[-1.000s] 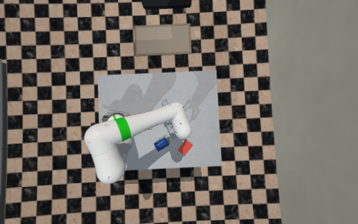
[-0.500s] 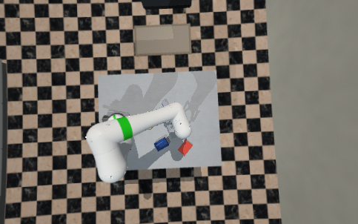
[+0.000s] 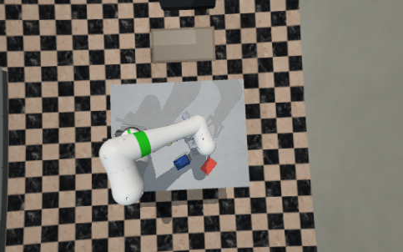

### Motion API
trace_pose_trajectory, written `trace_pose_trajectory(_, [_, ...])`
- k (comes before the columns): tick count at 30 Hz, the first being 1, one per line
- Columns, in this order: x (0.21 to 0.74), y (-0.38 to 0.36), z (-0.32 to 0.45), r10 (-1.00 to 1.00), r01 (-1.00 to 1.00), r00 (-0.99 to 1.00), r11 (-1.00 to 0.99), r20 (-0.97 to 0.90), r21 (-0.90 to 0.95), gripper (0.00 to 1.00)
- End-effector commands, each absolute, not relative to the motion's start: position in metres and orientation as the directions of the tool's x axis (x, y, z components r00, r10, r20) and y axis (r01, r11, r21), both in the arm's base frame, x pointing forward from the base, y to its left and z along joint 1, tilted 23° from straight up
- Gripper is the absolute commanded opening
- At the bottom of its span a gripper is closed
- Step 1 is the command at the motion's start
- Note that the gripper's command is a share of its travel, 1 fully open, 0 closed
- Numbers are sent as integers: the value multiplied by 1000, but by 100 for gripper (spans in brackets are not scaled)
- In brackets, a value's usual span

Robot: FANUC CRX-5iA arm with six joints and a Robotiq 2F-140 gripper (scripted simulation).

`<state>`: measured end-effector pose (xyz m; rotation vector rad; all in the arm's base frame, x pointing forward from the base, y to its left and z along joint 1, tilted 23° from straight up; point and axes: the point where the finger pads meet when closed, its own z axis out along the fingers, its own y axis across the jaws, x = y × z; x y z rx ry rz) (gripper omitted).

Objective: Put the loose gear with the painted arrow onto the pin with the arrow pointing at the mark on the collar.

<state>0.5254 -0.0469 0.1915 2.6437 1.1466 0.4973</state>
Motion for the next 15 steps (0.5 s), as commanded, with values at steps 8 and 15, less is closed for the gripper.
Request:
trace_pose_trajectory(8, [527, -47, 189, 737, 664, 639, -673, 219, 327, 53])
trace_pose_trajectory(15, [527, -47, 189, 737, 664, 639, -673, 219, 327, 53])
